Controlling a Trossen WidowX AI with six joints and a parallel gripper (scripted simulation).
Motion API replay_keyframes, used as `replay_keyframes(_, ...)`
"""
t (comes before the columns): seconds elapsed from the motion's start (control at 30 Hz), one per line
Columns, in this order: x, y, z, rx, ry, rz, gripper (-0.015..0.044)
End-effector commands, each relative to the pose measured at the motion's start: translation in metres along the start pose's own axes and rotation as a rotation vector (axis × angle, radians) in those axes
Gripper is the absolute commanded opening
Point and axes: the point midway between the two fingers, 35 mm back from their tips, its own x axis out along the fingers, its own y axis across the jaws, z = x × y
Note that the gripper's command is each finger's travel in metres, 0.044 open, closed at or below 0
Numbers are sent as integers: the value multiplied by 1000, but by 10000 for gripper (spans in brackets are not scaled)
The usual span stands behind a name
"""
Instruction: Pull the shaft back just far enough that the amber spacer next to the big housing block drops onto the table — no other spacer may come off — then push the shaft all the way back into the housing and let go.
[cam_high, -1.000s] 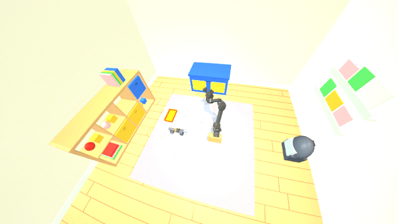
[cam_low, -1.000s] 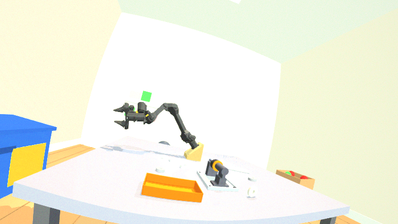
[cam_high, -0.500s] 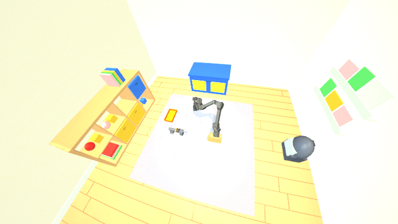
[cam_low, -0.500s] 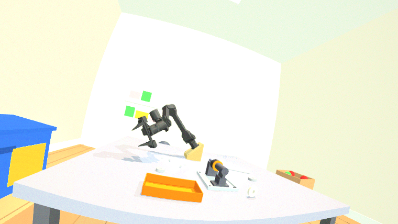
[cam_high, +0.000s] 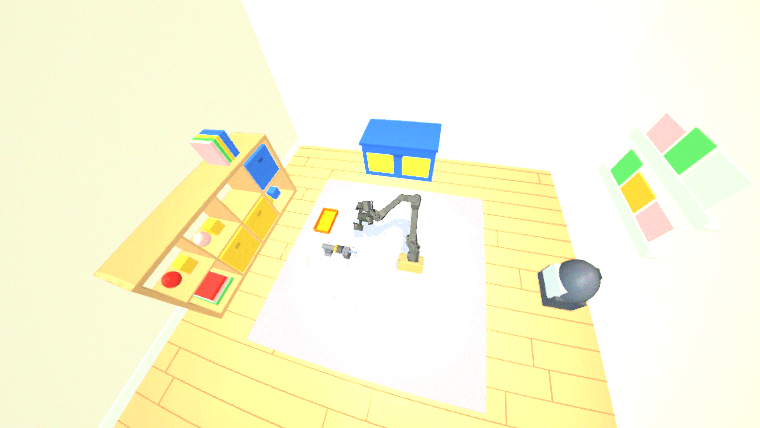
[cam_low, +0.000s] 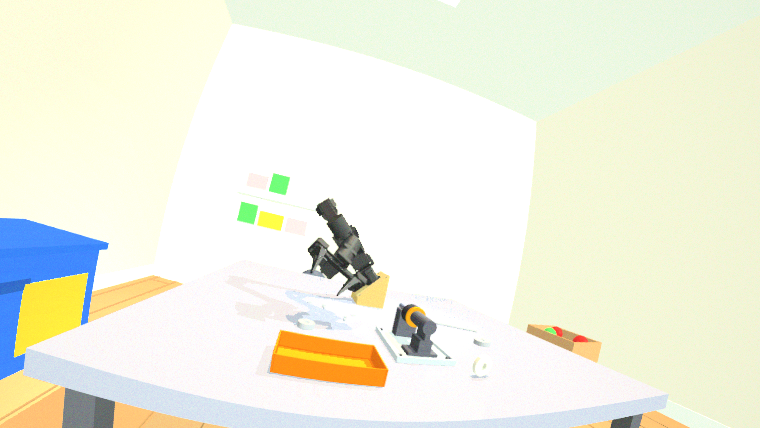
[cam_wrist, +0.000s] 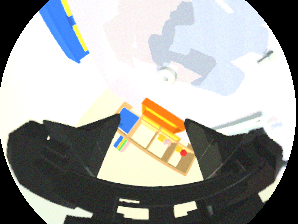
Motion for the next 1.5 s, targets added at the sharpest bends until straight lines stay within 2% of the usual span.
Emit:
replay_keyframes(0.0, -26, -60, -22, 89, 33, -114, 440)
replay_keyframes(0.23, -88, -150, -42, 221, 56, -282, 440)
replay_keyframes(0.47, -130, -215, -24, 385, -2, -374, 440)
replay_keyframes(1.47, -132, -216, -22, 390, -4, -376, 440)
